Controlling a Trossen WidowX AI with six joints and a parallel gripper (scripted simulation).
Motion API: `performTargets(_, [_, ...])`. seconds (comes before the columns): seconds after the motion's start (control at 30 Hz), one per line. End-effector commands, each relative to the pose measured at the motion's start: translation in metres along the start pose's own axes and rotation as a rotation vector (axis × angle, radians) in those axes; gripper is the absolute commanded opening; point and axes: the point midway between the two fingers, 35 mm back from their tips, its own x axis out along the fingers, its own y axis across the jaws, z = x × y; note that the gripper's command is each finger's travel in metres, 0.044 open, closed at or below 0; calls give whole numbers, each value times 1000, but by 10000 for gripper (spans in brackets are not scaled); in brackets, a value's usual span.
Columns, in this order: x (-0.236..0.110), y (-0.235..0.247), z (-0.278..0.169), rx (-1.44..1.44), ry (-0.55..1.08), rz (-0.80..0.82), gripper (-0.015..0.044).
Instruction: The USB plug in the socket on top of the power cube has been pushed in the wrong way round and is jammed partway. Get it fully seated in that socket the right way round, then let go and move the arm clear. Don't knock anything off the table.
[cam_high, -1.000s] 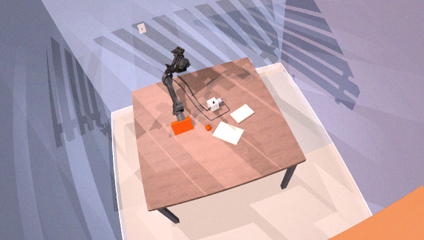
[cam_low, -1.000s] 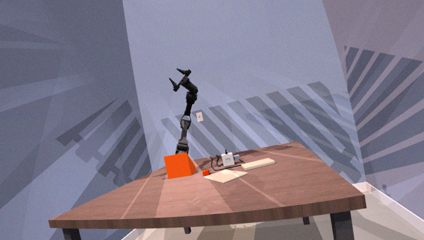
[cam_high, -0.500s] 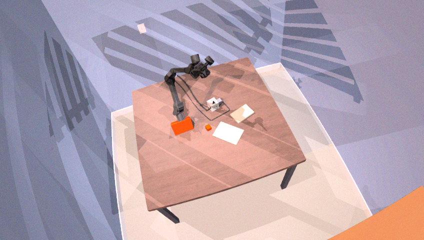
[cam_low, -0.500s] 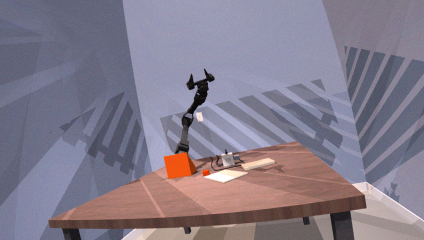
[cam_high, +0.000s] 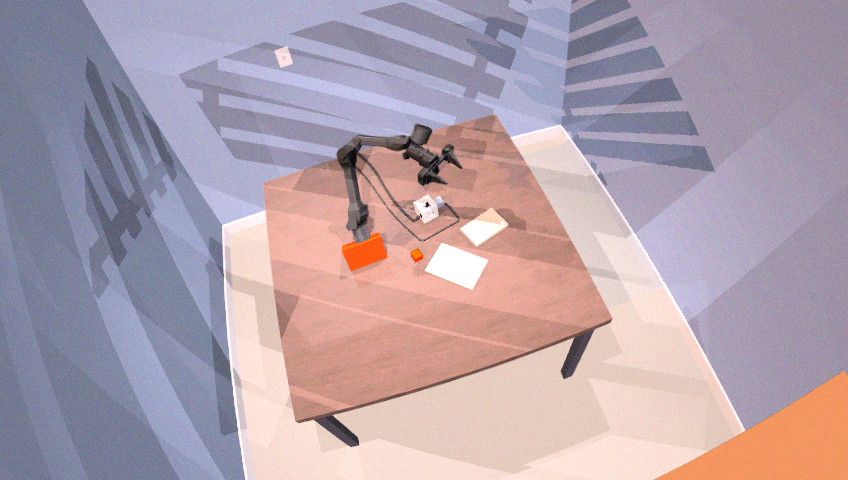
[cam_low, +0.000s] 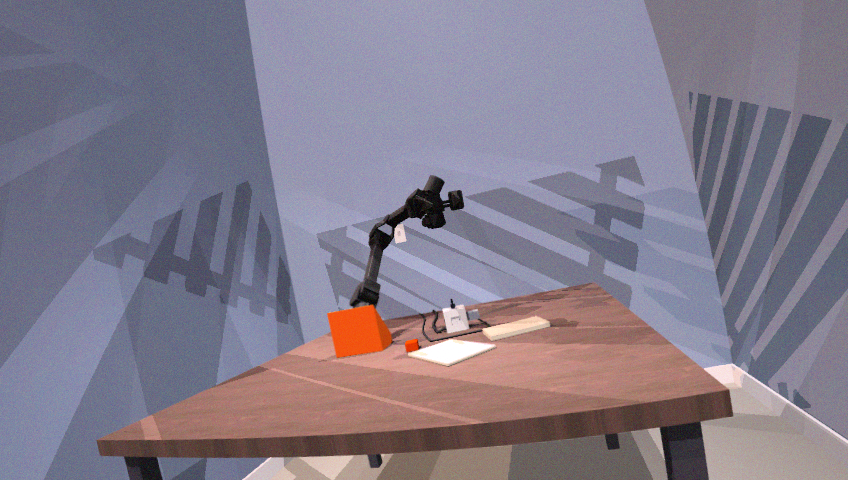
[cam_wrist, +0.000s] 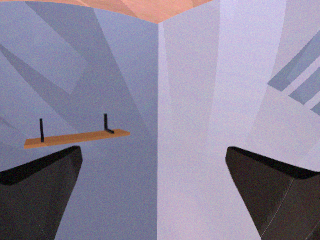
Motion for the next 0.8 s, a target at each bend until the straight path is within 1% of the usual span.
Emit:
performTargets(0.0, [3,-12,81,14,-340,-19,440])
performTargets(0.1, [-5,-16,125,33,-534,-10,440])
performTargets(0.23, [-26,-19,180,77,-795,27,440])
performTargets(0.4, [-65,-22,236,163,-1112,118,440])
performTargets(0.53, [-103,-26,271,261,-1352,231,440])
performTargets(0.57, [-110,-26,275,278,-1387,252,440])
performTargets(0.77, [-116,-25,277,282,-1395,257,440])
